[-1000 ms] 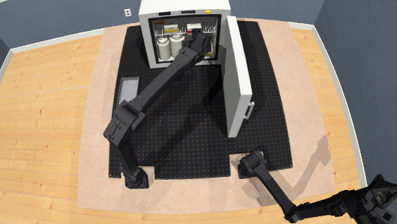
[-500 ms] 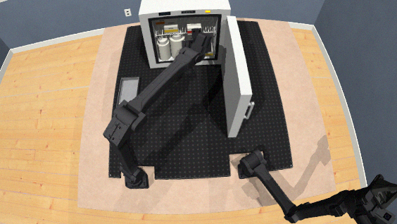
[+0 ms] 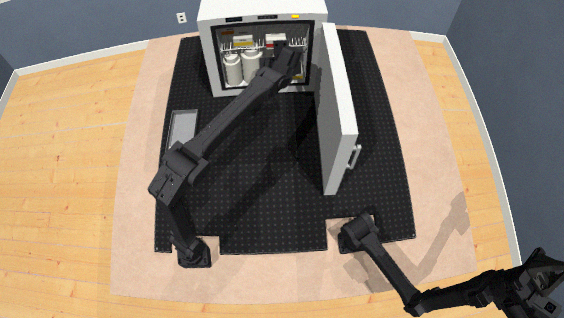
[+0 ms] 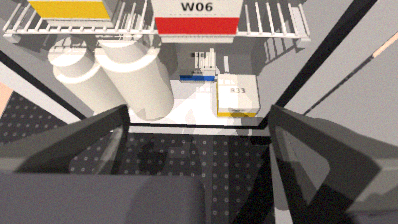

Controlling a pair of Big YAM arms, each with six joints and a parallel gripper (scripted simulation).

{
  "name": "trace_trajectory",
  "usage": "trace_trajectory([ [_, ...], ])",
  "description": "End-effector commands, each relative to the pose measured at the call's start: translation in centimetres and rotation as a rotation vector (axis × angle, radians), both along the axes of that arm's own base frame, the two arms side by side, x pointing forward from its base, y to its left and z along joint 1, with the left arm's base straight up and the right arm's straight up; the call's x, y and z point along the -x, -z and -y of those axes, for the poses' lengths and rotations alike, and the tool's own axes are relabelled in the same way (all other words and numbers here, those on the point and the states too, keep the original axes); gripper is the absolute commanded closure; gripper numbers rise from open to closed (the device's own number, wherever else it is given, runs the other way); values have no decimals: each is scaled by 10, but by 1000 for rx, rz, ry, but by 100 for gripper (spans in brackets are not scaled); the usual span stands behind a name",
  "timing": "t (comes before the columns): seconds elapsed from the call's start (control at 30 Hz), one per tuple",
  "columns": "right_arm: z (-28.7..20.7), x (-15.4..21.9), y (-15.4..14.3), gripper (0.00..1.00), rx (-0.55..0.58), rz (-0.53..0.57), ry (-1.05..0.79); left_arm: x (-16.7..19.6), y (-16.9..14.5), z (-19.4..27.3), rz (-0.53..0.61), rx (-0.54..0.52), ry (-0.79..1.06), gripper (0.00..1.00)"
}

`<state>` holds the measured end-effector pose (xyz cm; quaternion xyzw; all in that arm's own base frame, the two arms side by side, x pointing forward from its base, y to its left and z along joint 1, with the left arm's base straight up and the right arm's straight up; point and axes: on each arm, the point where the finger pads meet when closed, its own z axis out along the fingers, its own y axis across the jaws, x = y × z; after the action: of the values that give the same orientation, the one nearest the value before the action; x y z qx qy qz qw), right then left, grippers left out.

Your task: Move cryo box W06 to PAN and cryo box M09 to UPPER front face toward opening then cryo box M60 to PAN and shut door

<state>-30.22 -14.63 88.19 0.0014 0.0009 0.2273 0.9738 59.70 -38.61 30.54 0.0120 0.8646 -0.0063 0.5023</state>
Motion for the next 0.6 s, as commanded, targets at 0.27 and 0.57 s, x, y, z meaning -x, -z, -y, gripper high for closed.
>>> trace_trajectory([
  [0.27, -7, -13, -3, 100, 16, -26, 11, -35, -26, 6, 56, 43, -5, 0],
  [0.57, -7, -13, -3, 100, 16, -26, 11, -50, -23, 5, 56, 41, -5, 0],
])
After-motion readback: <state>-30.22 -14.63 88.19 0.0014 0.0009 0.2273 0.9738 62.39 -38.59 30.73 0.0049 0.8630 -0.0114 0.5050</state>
